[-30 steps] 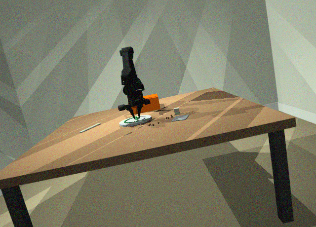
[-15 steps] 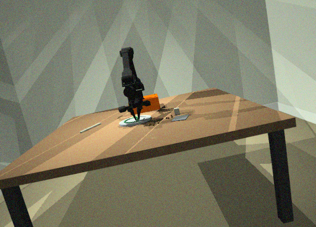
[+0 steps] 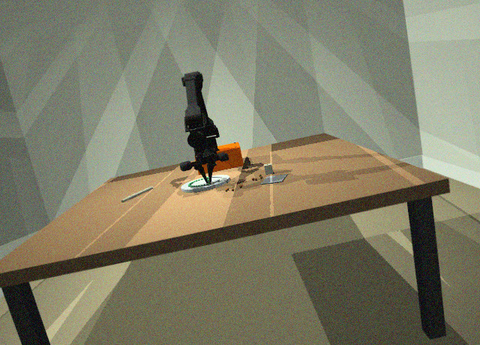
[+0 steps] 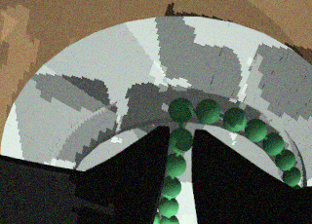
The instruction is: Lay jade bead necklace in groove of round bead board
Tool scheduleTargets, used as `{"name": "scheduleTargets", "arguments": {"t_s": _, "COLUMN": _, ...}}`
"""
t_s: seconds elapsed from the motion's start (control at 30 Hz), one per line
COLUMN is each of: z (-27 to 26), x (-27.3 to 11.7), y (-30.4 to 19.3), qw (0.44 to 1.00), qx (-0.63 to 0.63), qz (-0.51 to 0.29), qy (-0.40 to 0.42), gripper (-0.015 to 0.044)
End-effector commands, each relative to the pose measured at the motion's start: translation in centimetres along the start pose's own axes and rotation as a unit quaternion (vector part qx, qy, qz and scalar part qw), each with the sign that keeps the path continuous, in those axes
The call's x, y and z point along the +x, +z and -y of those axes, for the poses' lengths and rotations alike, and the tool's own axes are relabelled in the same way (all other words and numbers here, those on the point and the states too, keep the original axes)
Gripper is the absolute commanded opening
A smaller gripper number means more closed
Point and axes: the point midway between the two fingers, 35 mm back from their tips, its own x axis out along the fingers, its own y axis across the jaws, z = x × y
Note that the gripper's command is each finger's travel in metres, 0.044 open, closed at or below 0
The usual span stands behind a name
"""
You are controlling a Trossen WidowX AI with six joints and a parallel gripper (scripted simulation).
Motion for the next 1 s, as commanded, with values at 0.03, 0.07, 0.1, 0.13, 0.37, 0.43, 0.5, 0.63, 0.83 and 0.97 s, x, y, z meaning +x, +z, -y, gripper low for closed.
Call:
{"name": "scheduleTargets", "arguments": {"t_s": 0.03, "z": 0.01, "x": -0.03, "y": 0.02, "qw": 1.000, "qx": 0.000, "qz": 0.000, "qy": 0.000, "gripper": 0.0000}}
{"name": "scheduleTargets", "arguments": {"t_s": 0.07, "z": 0.01, "x": -0.03, "y": 0.02, "qw": 1.000, "qx": 0.000, "qz": 0.000, "qy": 0.000, "gripper": 0.0000}}
{"name": "scheduleTargets", "arguments": {"t_s": 0.1, "z": 0.01, "x": -0.03, "y": 0.02, "qw": 1.000, "qx": 0.000, "qz": 0.000, "qy": 0.000, "gripper": 0.0000}}
{"name": "scheduleTargets", "arguments": {"t_s": 0.13, "z": 0.01, "x": -0.03, "y": 0.02, "qw": 1.000, "qx": 0.000, "qz": 0.000, "qy": 0.000, "gripper": 0.0000}}
{"name": "scheduleTargets", "arguments": {"t_s": 0.37, "z": 0.01, "x": -0.03, "y": 0.02, "qw": 1.000, "qx": 0.000, "qz": 0.000, "qy": 0.000, "gripper": 0.0000}}
{"name": "scheduleTargets", "arguments": {"t_s": 0.43, "z": 0.01, "x": -0.03, "y": 0.02, "qw": 1.000, "qx": 0.000, "qz": 0.000, "qy": 0.000, "gripper": 0.0000}}
{"name": "scheduleTargets", "arguments": {"t_s": 0.5, "z": 0.01, "x": -0.03, "y": 0.02, "qw": 1.000, "qx": 0.000, "qz": 0.000, "qy": 0.000, "gripper": 0.0000}}
{"name": "scheduleTargets", "arguments": {"t_s": 0.63, "z": 0.00, "x": -0.08, "y": 0.01, "qw": 1.000, "qx": 0.000, "qz": 0.000, "qy": 0.000, "gripper": 0.0000}}
{"name": "scheduleTargets", "arguments": {"t_s": 0.83, "z": -0.06, "x": -0.60, "y": -0.03, "qw": 1.000, "qx": 0.002, "qz": -0.001, "qy": 0.002, "gripper": 0.0000}}
{"name": "scheduleTargets", "arguments": {"t_s": 0.97, "z": -0.10, "x": -0.60, "y": 0.01, "qw": 1.000, "qx": 0.002, "qz": -0.001, "qy": 0.002, "gripper": 0.0000}}
